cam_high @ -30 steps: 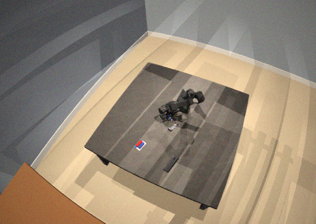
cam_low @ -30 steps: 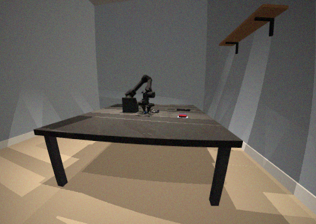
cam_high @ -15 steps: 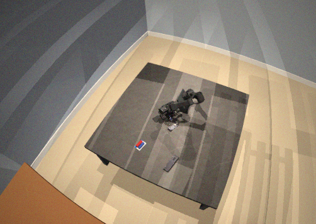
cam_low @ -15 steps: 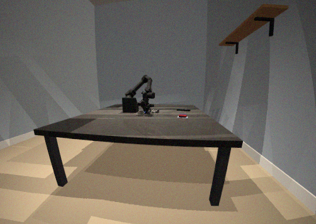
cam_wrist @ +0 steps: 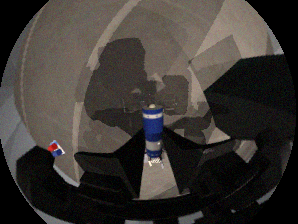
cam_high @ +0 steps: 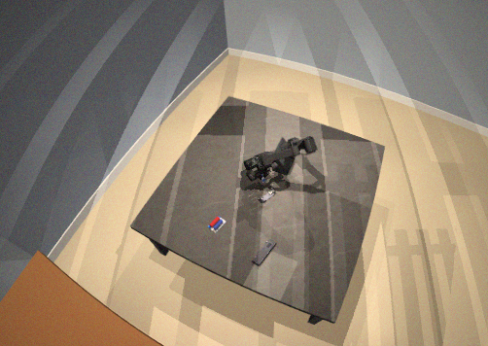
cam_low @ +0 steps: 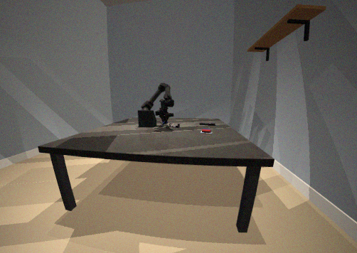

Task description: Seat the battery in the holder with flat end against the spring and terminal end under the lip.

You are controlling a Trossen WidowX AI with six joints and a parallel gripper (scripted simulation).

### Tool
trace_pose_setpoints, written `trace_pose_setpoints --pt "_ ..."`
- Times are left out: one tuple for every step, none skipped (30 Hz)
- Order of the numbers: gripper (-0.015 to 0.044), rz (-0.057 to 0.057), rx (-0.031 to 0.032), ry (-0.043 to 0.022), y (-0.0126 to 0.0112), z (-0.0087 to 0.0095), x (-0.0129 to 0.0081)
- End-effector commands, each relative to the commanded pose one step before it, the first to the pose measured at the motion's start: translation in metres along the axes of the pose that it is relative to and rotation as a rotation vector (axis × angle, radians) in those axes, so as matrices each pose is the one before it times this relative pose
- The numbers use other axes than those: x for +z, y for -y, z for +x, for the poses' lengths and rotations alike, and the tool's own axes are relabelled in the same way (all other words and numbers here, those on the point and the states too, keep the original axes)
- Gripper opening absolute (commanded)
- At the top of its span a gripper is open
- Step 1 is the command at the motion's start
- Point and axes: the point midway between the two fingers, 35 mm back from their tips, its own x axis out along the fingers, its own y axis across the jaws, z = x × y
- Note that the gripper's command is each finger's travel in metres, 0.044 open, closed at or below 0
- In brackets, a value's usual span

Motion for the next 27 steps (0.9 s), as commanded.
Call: trace_pose_setpoints --pt "0.0077 -0.0165 0.00193 0.00416 -0.00059 -0.01108 -0.00178" --pt "0.0077 -0.0094 0.00008 0.00006 -0.00031 -0.00017 -0.00047" --pt "0.0077 -0.0282 0.00024 0.00017 -0.00094 -0.00051 -0.00140" --pt "0.0077 -0.0470 0.00037 0.00028 -0.00160 -0.00084 -0.00232" --pt "0.0077 -0.0574 0.00042 0.00032 -0.00205 -0.00102 -0.00279" --pt "0.0077 -0.0574 0.00038 0.00030 -0.00216 -0.00101 -0.00272" --pt "0.0077 -0.0574 0.00027 0.00069 -0.00228 -0.00102 -0.00267" --pt "0.0077 -0.0574 0.00021 0.00065 -0.00239 -0.00101 -0.00260" --pt "0.0077 -0.0574 0.00017 0.00061 -0.00250 -0.00100 -0.00252" --pt "0.0077 -0.0574 0.00012 0.00057 -0.00261 -0.00100 -0.00243" --pt "0.0077 -0.0574 0.00008 0.00053 -0.00272 -0.00099 -0.00234" --pt "0.0077 -0.0578 0.00003 0.00053 -0.00282 -0.00098 -0.00226" --pt "0.0077 -0.0579 0.00000 0.00049 -0.00293 -0.00098 -0.00216" --pt "0.0077 -0.0579 -0.00003 0.00043 -0.00303 -0.00097 -0.00205" --pt "0.0077 -0.0579 -0.00005 0.00038 -0.00312 -0.00096 -0.00194" --pt "0.0077 -0.0579 -0.00007 0.00033 -0.00321 -0.00095 -0.00183" --pt "0.0077 -0.0581 -0.00005 0.00022 -0.00330 -0.00093 -0.00170" --pt "0.0077 -0.0581 -0.00005 0.00017 -0.00338 -0.00093 -0.00157" --pt "0.0077 -0.0582 -0.00005 0.00012 -0.00346 -0.00092 -0.00145" --pt "0.0077 -0.0582 -0.00004 0.00006 -0.00353 -0.00091 -0.00131" --pt "0.0077 -0.0582 -0.00003 0.00001 -0.00360 -0.00090 -0.00117" --pt "0.0077 -0.0582 -0.00019 0.00009 -0.00369 -0.00090 -0.00103" --pt "0.0077 -0.0583 -0.00018 0.00003 -0.00374 -0.00089 -0.00089" --pt "0.0077 -0.0583 -0.00016 -0.00003 -0.00380 -0.00088 -0.00074" --pt "0.0077 -0.0583 -0.00013 -0.00008 -0.00384 -0.00087 -0.00059" --pt "0.0077 -0.0583 -0.00010 -0.00013 -0.00388 -0.00086 -0.00043" --pt "0.0077 -0.0583 -0.00036 -0.00008 -0.00395 -0.00085 -0.00026"
